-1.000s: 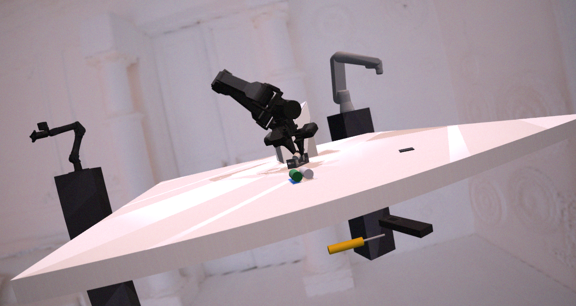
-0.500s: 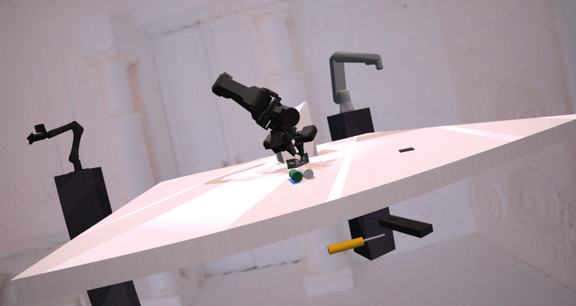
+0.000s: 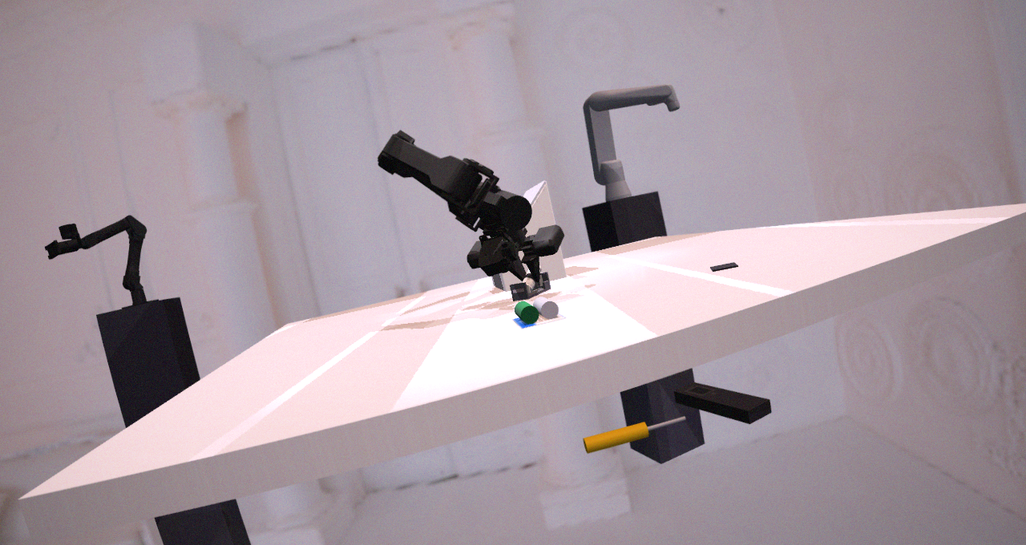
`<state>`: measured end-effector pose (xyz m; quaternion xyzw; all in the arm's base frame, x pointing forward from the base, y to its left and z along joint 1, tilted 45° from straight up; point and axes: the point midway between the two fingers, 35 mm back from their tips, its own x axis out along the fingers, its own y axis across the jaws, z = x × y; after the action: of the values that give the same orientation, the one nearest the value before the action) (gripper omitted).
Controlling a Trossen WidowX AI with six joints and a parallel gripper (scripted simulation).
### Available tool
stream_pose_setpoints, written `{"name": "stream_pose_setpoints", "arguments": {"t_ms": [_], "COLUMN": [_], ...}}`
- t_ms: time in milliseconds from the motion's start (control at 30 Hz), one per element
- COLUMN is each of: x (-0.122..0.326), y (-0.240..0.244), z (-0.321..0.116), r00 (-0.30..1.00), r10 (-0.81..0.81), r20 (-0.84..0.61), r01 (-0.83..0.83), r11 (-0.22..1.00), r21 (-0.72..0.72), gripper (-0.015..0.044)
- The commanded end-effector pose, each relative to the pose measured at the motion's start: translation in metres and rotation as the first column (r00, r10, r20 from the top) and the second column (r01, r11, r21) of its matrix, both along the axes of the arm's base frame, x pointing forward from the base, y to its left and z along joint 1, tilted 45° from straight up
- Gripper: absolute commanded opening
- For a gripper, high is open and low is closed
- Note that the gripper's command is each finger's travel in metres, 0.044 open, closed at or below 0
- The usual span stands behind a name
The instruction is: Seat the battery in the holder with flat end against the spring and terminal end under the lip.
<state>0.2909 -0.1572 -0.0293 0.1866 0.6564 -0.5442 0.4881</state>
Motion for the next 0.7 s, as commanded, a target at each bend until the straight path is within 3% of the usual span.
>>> {"name": "stream_pose_setpoints", "arguments": {"t_ms": [0,667], "x": [0.0033,0.0101], "y": [-0.0048,-0.0118], "z": [0.0022,0.0077], "r00": [1.000,1.000], "r10": [0.004,0.000], "r20": [0.002,-0.004], "r01": [-0.004,0.000], "r11": [1.000,1.000], "r21": [-0.006,-0.002], "gripper": [0.0080,0.0080]}}
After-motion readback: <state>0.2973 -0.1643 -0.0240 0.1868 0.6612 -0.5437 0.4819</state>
